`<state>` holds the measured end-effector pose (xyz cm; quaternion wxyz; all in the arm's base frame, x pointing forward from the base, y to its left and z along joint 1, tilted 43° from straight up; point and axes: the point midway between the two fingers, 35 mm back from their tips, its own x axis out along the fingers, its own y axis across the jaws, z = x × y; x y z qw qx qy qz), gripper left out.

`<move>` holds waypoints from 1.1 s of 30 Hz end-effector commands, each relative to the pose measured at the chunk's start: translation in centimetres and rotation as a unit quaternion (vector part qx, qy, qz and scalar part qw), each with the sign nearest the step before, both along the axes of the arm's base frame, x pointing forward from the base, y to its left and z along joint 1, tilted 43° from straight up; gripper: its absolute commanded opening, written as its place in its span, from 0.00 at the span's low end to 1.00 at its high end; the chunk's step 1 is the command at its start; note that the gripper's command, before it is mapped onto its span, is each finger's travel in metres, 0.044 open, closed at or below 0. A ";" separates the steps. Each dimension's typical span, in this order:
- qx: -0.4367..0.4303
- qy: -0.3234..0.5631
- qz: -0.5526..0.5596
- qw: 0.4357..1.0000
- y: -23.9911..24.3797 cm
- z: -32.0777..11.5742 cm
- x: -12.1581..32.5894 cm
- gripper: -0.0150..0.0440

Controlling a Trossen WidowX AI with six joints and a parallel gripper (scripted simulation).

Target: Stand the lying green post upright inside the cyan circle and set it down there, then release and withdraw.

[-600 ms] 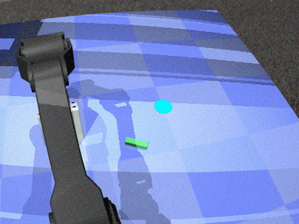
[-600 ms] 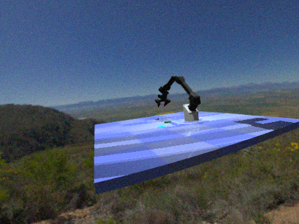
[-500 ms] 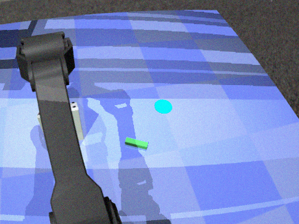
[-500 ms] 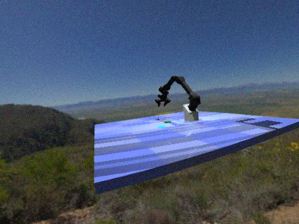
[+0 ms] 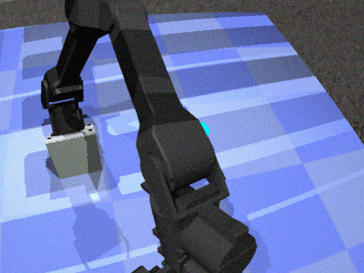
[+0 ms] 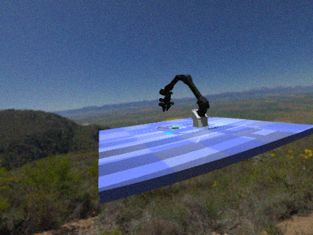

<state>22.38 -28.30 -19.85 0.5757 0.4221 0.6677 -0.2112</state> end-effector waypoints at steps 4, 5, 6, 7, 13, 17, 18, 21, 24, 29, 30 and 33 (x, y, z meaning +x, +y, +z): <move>0.078 -0.028 0.118 0.990 8.1 5.9 2.8 0.65; 0.089 -0.032 0.135 0.986 9.3 6.8 3.0 0.65; 0.099 -0.036 0.151 0.983 10.5 7.6 3.2 0.65; 0.110 -0.040 0.167 0.979 11.7 8.5 3.4 0.65; 0.173 -0.061 0.256 0.949 18.8 13.6 3.3 0.65; 0.200 -0.069 0.292 0.933 21.8 15.7 2.7 0.65; 0.203 -0.070 0.295 0.931 22.1 15.9 2.6 0.65; 0.204 -0.070 0.296 0.930 22.1 16.0 2.6 0.65; 0.204 -0.070 0.296 0.930 22.1 16.0 2.6 0.65; 0.202 -0.070 0.296 0.931 24.5 12.9 2.5 0.65; 0.202 -0.071 0.296 0.931 25.5 11.7 2.4 0.65; 0.204 -0.071 0.296 0.930 28.5 8.5 1.4 0.65</move>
